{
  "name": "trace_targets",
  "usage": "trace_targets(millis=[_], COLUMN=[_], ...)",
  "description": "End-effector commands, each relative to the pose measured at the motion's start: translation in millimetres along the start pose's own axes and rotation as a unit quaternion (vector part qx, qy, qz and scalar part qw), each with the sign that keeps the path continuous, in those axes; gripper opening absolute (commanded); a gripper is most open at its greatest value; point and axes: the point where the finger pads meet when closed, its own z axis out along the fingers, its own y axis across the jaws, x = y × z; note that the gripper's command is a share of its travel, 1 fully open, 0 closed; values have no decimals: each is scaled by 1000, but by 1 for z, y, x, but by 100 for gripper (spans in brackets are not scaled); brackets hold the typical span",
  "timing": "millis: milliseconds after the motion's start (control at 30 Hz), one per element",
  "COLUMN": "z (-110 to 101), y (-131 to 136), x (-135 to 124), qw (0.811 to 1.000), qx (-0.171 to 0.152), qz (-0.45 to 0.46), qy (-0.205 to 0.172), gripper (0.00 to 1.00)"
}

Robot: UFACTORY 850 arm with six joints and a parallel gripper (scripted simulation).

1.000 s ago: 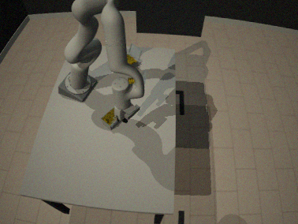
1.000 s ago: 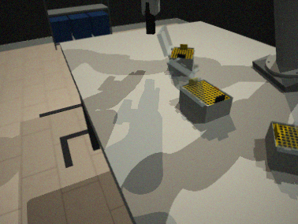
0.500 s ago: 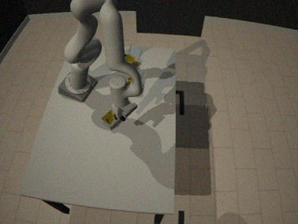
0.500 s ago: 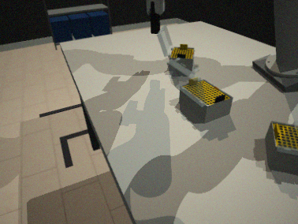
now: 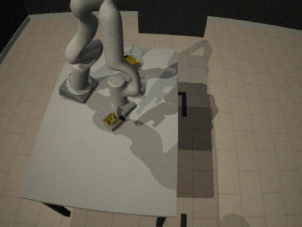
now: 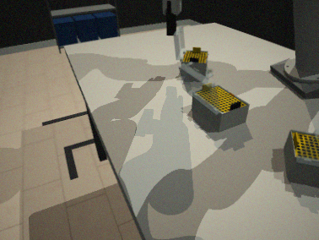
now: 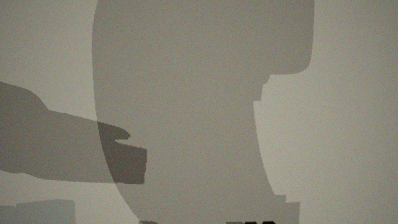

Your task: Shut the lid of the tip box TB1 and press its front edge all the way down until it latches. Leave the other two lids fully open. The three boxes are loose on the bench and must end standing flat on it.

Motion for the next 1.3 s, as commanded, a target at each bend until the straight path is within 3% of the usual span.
trace_targets(millis=[0, 1267], z=[-1, -7], y=[0, 0], x=[-4, -45], qw=[1000, 1000], qx=[0, 0], qz=[0, 0], qy=[1, 1], gripper=[0, 0])
